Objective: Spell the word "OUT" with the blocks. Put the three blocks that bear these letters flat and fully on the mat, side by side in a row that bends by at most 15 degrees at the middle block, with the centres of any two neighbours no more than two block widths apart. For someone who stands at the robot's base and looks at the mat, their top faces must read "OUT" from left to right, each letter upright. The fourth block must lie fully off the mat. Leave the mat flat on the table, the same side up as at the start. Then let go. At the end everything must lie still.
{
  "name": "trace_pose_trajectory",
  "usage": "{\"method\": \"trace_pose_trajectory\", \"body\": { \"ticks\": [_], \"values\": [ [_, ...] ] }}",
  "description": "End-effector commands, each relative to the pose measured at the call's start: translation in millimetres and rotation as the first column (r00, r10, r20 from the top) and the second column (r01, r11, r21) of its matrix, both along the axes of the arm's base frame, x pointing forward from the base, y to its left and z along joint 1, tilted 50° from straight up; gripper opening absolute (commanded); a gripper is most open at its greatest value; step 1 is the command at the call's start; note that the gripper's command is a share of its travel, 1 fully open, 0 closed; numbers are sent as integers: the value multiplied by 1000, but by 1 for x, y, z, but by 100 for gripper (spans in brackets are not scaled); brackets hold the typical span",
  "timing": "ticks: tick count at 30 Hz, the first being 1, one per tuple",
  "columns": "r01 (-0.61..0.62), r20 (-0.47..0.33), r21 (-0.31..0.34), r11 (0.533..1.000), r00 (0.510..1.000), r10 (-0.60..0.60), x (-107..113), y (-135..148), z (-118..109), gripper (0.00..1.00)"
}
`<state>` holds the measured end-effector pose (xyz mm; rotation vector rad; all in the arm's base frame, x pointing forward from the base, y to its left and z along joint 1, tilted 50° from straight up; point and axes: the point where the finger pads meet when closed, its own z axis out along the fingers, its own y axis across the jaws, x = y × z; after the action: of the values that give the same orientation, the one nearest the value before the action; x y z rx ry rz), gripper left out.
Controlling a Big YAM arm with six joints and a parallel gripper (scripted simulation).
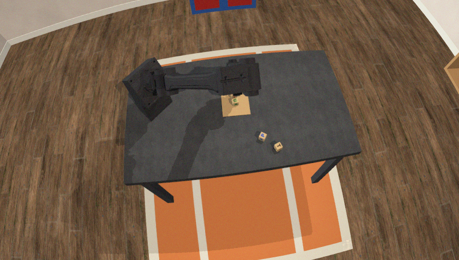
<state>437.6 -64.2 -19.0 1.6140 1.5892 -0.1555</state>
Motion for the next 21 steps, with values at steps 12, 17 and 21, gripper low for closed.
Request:
{"method": "trace_pose_trajectory", "body": {
  "ticks": [12, 17, 21],
  "values": [
    [-10, 11, 3, 1000, 1000, 10, -5, 13, 10, 54],
    [-10, 11, 3, 1000, 1000, 9, -9, 18, 15, 54],
    [-10, 12, 3, 1000, 1000, 9, -14, 25, 23, 54]
  ]
}}
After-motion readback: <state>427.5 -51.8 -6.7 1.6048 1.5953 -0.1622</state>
